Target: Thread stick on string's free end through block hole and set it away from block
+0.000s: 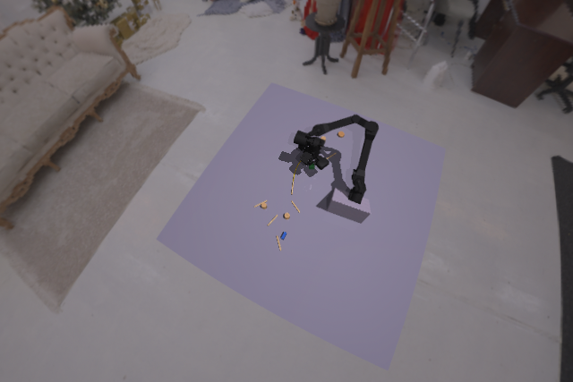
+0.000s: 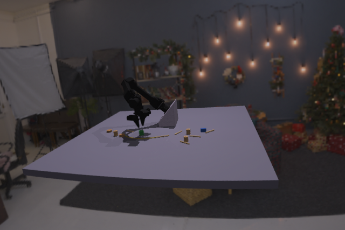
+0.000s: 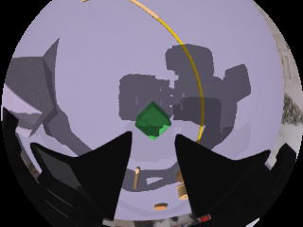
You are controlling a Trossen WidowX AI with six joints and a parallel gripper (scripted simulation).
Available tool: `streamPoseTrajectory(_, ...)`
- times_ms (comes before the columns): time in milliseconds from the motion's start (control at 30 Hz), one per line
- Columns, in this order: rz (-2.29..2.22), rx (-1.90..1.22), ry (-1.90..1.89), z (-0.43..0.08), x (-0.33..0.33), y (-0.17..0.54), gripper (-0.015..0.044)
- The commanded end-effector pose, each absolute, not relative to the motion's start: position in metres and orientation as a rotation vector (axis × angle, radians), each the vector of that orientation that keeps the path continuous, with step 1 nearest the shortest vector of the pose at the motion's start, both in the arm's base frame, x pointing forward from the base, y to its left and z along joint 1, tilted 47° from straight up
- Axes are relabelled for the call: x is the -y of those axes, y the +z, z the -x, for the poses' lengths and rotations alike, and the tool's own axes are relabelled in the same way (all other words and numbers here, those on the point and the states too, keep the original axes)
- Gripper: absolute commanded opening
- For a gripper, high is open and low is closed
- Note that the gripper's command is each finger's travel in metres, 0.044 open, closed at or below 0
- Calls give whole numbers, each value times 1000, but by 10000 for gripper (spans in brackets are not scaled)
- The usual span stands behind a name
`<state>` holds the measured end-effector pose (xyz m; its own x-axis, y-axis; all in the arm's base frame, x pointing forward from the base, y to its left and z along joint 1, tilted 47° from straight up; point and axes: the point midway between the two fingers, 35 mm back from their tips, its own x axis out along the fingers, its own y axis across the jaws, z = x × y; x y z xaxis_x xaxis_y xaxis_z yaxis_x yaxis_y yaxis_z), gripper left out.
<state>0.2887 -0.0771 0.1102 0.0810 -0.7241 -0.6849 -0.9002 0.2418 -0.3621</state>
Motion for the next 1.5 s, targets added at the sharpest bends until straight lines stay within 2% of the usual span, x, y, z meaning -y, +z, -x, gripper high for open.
streamPoseTrajectory(0,1523,-1682,266,-289,77,110,110)
streamPoseTrajectory(133,1523,-1682,266,-289,77,110,5)
streamPoseTrajectory(733,1523,-1682,266,-289,77,110,0)
streamPoseTrajectory(1033,1523,-1682,266,-289,77,110,236)
streamPoseTrajectory(1100,1523,-1682,266,-289,77,110,241)
streamPoseTrajectory(1400,1523,-1682,266,-289,77,110,5)
streamPoseTrajectory(1467,1523,-1682,266,-289,77,110,0)
